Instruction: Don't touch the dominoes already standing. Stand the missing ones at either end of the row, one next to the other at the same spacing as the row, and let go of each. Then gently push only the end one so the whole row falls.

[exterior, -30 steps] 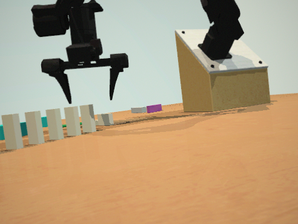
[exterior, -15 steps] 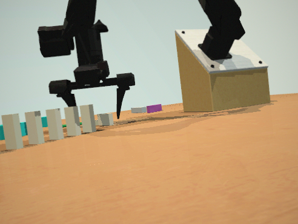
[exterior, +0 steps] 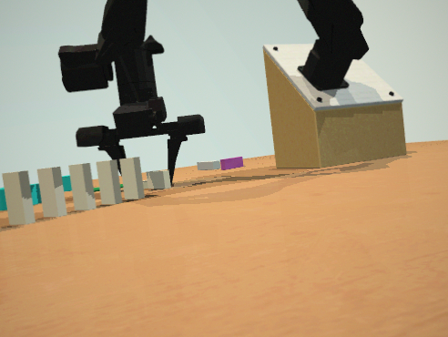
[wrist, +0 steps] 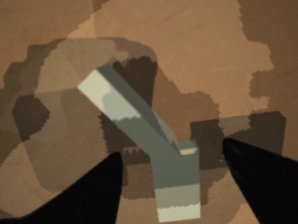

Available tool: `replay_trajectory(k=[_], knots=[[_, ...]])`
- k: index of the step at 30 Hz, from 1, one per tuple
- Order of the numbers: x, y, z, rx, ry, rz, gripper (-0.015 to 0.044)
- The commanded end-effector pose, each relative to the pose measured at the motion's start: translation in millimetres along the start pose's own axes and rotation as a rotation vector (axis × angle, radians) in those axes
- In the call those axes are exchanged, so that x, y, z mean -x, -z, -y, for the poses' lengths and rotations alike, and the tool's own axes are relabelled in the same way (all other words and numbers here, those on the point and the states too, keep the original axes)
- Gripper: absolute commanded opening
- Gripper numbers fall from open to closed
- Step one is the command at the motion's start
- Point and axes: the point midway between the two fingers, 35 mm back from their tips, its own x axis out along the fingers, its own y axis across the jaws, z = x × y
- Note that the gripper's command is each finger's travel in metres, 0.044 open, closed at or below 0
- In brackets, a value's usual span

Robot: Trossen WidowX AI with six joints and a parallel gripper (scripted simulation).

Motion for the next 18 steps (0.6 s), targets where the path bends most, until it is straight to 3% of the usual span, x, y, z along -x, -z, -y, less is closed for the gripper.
replay_trajectory(k=[1, 5, 15, 18], knots=[[-0.4, -0.5, 0.0, -0.005, 0.0, 0.004, 0.0204], [-0.4, -0.5, 0.0, -0.005, 0.0, 0.004, 0.0107], [1.8, -0.3, 0.0, -0.005, 0.0, 0.004, 0.0107], [34.1, 2.3, 0.3, -0.005, 0.001, 0.003, 0.0107]])
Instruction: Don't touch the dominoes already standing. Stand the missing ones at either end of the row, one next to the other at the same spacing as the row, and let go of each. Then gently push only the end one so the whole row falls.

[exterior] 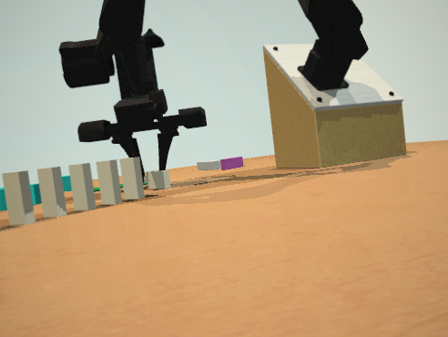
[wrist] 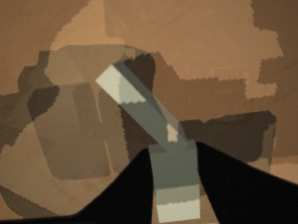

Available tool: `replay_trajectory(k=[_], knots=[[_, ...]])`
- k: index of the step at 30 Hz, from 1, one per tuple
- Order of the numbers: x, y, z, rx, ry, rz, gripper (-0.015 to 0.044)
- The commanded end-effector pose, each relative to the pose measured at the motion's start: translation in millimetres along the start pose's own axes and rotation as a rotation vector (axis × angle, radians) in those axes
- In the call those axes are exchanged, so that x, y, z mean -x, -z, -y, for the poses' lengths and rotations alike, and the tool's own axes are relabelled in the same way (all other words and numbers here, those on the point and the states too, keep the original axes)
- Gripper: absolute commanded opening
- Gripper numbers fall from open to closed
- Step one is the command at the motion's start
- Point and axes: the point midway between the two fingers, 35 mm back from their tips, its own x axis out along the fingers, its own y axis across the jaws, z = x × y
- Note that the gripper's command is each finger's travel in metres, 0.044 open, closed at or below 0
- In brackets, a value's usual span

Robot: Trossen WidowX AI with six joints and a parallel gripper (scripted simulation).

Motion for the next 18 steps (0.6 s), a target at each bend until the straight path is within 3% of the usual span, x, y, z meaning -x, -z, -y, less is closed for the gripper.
replay_trajectory(k=[1, 9, 15, 18], knots=[[38.6, 3.1, 3.5, 0.006, 0.019, -0.003, 0.0107], [148.5, 11.1, 1.7, 0.005, 0.02, -0.008, 0.0107], [151.1, 12.0, 1.3, -0.013, 0.02, -0.008, 0.0107], [151.9, 22.3, -3.0, -0.268, 0.023, -0.008, 0.0107]])
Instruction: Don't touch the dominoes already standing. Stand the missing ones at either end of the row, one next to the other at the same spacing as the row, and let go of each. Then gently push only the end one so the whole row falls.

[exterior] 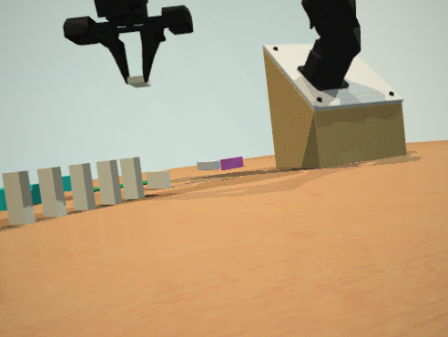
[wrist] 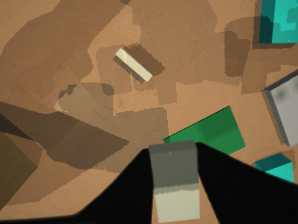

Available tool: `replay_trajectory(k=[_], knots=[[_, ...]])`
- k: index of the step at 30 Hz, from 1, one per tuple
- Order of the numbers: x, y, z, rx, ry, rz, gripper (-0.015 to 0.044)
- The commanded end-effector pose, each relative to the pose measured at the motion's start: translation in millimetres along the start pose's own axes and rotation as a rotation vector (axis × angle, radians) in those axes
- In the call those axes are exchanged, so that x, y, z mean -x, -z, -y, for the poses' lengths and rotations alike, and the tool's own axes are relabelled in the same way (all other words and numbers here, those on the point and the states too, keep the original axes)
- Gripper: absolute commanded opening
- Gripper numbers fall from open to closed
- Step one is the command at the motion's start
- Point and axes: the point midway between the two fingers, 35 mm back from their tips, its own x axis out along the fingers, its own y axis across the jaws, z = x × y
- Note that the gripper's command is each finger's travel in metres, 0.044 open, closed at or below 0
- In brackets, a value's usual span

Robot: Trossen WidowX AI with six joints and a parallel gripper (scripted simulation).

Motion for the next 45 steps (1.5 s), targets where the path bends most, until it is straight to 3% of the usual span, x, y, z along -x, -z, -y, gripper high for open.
replay_trajectory(k=[1, 19, 33, 45], knots=[[-0.2, 12.9, -6.0, -0.274, -0.012, -0.006, 0.0107], [0.0, 84.0, -41.3, -2.179, -0.001, -0.02, 0.0107], [-0.7, 84.8, -41.7, -2.197, 0.003, -0.022, 0.0107], [-36.1, 99.6, -40.1, -2.167, 0.275, -0.135, 0.0107]])
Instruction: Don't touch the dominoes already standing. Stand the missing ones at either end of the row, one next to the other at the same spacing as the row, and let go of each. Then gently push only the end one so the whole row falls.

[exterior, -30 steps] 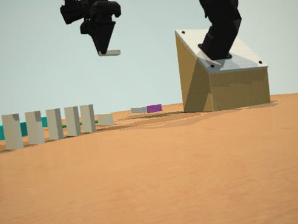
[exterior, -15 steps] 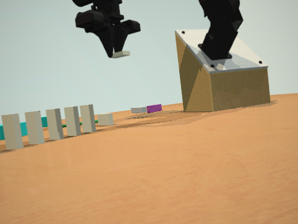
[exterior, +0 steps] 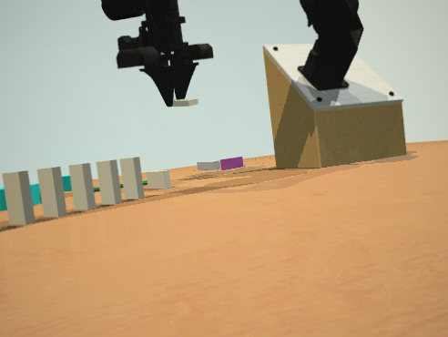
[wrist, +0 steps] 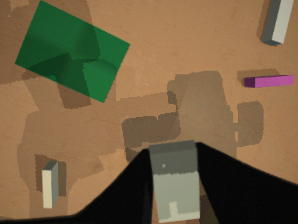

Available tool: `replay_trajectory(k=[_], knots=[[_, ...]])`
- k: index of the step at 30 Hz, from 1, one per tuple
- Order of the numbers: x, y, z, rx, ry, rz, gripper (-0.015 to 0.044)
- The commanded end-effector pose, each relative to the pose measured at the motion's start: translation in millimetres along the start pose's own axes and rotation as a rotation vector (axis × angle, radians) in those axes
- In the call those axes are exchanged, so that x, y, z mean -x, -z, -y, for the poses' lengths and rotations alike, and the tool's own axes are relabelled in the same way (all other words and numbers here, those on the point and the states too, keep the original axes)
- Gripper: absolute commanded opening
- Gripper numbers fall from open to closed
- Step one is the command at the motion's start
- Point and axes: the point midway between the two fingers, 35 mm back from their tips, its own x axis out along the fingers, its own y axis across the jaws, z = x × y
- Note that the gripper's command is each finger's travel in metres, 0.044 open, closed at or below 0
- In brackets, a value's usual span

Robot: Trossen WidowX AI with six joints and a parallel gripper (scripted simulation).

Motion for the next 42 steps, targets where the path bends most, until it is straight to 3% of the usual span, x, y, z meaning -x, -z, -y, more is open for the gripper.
replay_trajectory(k=[1, 22, 42], knots=[[-9.9, -1.2, 2.0, -0.002, 0.053, 0.051, 0.0107], [-46.7, -9.5, 5.8, -0.004, 0.251, 0.436, 0.0107], [-45.7, -1.5, 0.0, -0.035, 0.237, 0.855, 0.0107]])
